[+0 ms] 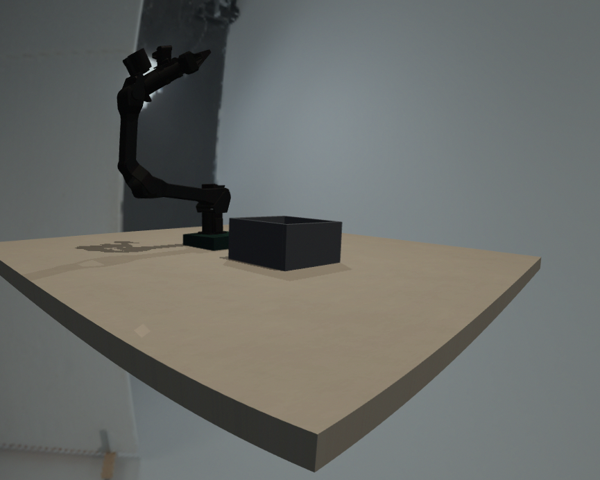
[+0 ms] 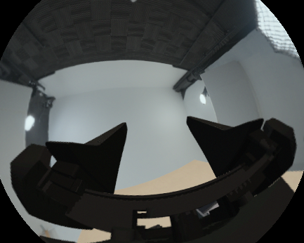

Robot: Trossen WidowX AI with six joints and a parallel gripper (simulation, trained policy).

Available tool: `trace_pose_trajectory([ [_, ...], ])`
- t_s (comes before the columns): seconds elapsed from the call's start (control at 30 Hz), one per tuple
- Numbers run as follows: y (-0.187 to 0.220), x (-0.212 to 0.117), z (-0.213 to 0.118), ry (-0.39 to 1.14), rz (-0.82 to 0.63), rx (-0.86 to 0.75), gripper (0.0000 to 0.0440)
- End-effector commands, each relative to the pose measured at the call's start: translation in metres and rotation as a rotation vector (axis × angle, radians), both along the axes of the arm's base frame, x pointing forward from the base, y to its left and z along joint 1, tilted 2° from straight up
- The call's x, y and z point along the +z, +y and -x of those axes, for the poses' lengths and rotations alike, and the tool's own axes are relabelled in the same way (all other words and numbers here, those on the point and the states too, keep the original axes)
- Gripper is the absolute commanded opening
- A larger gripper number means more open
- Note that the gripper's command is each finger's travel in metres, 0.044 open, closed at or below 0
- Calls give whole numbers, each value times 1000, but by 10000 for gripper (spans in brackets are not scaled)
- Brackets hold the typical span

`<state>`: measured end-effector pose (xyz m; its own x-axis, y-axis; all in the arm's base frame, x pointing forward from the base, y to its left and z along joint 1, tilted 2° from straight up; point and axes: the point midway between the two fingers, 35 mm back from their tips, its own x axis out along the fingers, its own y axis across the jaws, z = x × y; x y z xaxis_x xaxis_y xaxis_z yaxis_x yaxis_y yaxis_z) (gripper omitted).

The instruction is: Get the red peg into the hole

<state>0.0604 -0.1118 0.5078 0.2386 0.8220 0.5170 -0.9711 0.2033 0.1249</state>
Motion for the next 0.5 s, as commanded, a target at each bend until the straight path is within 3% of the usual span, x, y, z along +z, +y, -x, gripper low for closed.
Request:
trace_pose_trajectory([
  [0.0,1,1,2,18,-5,-1,418],
  [0.07,8,1,7,60,3,-2,440],
  [0.47,126,-28,21,397,246,-79,440],
])
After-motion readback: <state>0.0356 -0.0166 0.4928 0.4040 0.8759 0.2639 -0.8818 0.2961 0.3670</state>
